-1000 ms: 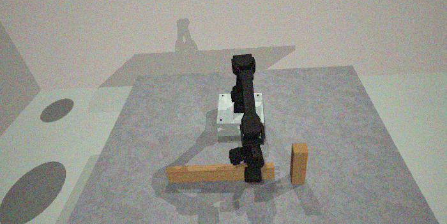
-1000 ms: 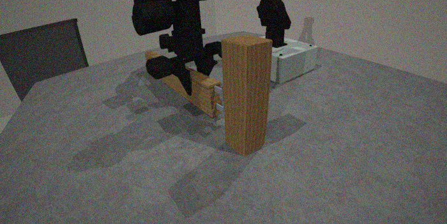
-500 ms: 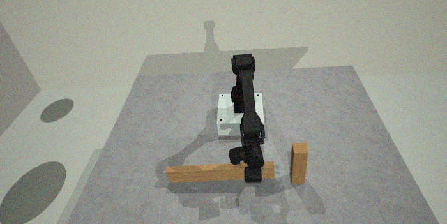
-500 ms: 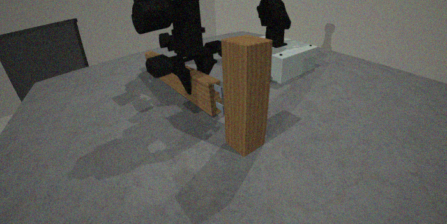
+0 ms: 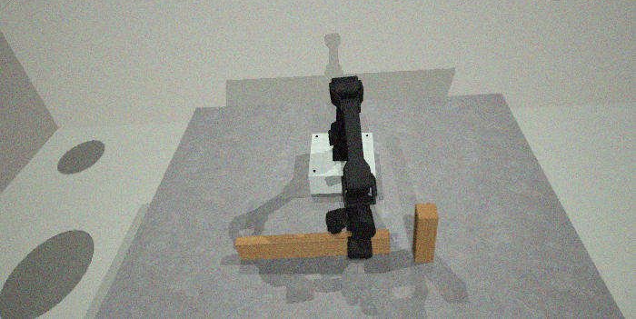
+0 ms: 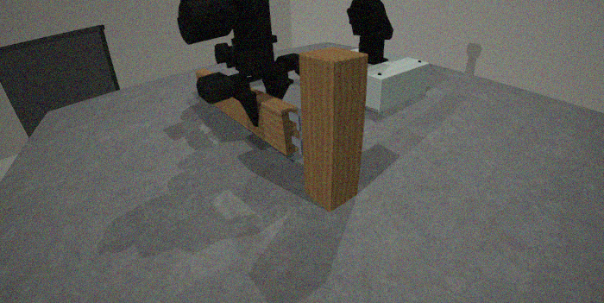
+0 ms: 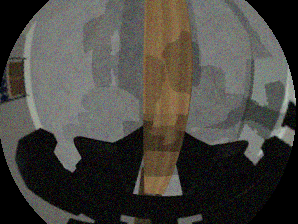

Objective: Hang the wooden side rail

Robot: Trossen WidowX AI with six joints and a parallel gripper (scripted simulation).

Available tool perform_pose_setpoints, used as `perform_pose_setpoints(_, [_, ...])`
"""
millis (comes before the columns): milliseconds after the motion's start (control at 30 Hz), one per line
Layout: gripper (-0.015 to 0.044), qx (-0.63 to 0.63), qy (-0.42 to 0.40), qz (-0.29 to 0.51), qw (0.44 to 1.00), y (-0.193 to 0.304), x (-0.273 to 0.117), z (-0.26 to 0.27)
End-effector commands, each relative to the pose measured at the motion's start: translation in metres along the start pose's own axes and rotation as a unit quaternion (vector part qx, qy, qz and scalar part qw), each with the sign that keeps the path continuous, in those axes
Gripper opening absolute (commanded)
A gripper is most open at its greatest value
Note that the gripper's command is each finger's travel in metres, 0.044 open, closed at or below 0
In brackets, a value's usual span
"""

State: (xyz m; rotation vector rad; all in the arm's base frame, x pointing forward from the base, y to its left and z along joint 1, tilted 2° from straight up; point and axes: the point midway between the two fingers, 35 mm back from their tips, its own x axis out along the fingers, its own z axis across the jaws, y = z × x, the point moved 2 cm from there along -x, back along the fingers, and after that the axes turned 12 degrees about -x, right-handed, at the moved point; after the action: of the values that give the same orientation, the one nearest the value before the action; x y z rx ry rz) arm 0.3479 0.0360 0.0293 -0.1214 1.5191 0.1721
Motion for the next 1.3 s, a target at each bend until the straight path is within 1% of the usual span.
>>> perform_pose_setpoints(0, [0.0000, -0.003, -0.007, -0.003, 1.000, -0.0006, -0.0063, 0.0027])
perform_pose_setpoints(1267, [0.0000, -0.003, -0.007, -0.003, 1.000, -0.0006, -0.0127, 0.0026])
